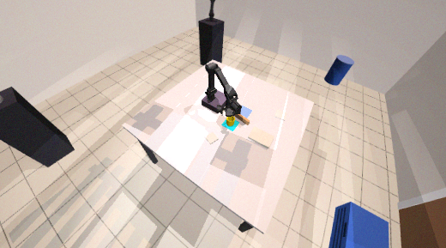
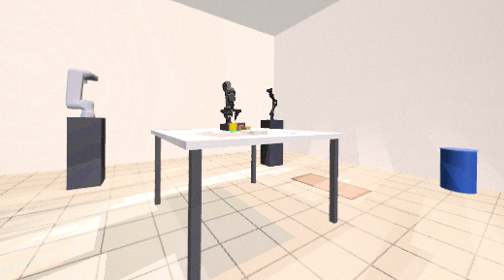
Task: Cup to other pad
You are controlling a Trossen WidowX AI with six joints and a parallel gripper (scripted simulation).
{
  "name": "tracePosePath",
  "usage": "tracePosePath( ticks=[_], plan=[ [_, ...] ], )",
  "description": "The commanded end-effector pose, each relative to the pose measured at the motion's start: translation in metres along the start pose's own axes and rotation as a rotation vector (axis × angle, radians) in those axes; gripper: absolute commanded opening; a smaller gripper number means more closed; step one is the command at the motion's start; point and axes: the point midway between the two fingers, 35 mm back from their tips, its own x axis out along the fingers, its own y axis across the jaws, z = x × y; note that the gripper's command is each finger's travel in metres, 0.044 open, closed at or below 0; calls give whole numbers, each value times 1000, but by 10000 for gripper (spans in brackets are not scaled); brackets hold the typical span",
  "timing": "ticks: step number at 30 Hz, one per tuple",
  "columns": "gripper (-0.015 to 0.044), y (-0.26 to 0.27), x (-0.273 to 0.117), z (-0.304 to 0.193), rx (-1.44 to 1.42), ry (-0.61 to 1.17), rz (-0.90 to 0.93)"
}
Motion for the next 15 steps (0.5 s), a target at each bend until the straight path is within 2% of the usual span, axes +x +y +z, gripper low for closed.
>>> tracePosePath(
  ticks=[1,11,15],
  plan=[
    [440,2,-17,2,4,-10,8],
    [440,1,-55,1,6,-12,9],
    [440,1,-57,1,6,-12,9]
  ],
)
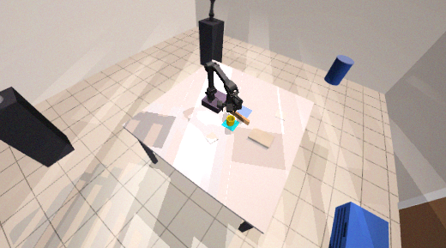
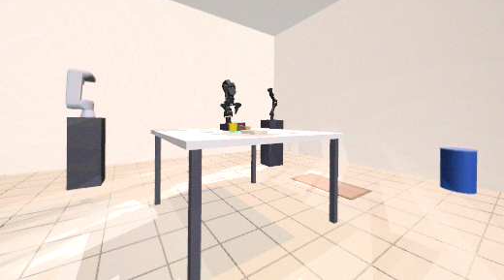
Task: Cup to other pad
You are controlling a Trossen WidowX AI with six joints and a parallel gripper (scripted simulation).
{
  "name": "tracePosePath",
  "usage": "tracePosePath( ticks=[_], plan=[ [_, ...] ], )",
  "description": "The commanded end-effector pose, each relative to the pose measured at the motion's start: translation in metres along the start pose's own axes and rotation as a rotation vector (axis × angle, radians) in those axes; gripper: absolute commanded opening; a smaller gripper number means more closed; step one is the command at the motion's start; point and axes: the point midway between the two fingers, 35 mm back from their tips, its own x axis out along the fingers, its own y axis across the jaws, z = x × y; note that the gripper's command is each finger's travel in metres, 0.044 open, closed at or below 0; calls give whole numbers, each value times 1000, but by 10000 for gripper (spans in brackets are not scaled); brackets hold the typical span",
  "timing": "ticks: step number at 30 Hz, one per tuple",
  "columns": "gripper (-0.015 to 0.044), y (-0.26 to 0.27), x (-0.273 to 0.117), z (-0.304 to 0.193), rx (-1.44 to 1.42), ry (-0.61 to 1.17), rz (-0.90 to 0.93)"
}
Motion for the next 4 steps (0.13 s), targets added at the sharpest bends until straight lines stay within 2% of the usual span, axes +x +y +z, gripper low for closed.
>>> tracePosePath(
  ticks=[1,4],
  plan=[
    [440,0,-6,0,3,-2,0],
    [440,0,-1,0,0,0,0]
  ],
)
